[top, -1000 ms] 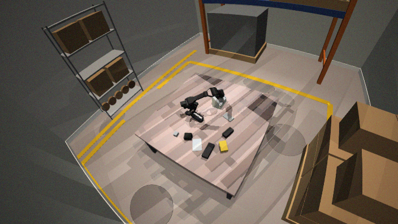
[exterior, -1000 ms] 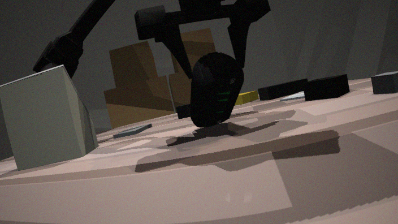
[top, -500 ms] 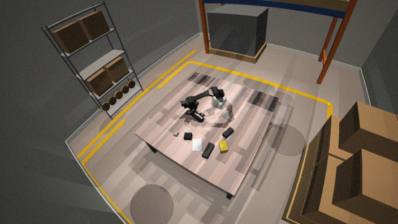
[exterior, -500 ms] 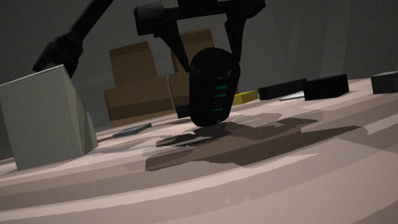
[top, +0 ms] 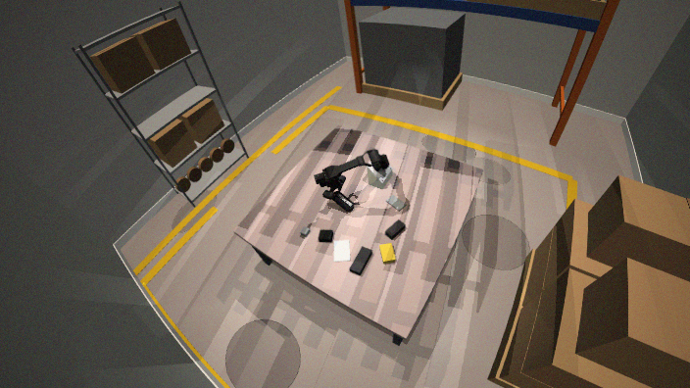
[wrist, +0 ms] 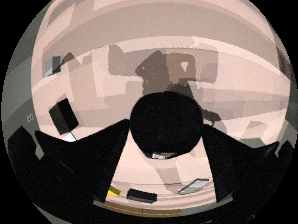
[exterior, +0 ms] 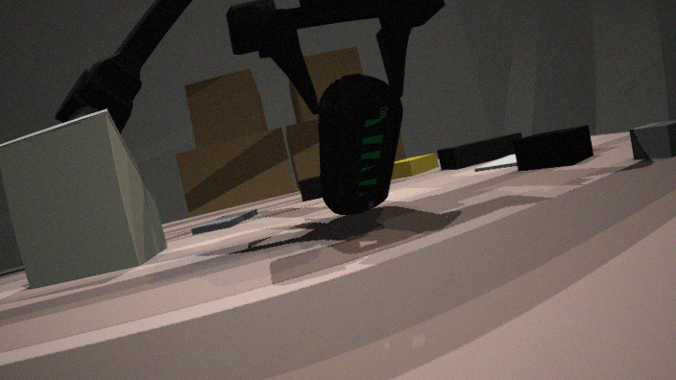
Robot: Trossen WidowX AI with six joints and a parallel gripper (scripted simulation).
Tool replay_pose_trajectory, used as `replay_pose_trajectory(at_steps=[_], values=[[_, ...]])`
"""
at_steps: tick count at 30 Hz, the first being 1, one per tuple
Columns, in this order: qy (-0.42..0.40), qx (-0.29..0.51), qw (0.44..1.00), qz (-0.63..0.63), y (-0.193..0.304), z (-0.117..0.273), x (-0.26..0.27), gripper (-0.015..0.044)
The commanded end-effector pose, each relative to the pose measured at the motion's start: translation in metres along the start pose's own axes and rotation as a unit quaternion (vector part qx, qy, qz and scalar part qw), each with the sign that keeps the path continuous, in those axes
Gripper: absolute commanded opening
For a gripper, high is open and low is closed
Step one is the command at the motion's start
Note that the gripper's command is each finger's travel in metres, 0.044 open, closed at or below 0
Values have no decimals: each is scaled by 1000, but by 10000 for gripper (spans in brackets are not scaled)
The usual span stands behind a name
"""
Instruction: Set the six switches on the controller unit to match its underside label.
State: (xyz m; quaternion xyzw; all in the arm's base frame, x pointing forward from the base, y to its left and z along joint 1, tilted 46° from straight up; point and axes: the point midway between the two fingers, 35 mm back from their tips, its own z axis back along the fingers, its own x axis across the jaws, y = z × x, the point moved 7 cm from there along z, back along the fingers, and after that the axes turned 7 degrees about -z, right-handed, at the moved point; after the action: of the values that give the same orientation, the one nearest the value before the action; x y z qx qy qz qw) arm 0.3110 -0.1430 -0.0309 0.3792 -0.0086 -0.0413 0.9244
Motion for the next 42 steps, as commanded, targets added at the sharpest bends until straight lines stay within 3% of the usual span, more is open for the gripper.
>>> replay_pose_trajectory(at_steps=[1,42], values=[[1,4,1000,0,5,1,-1,336],[1,5,1000,-1,34,17,-4,336]])
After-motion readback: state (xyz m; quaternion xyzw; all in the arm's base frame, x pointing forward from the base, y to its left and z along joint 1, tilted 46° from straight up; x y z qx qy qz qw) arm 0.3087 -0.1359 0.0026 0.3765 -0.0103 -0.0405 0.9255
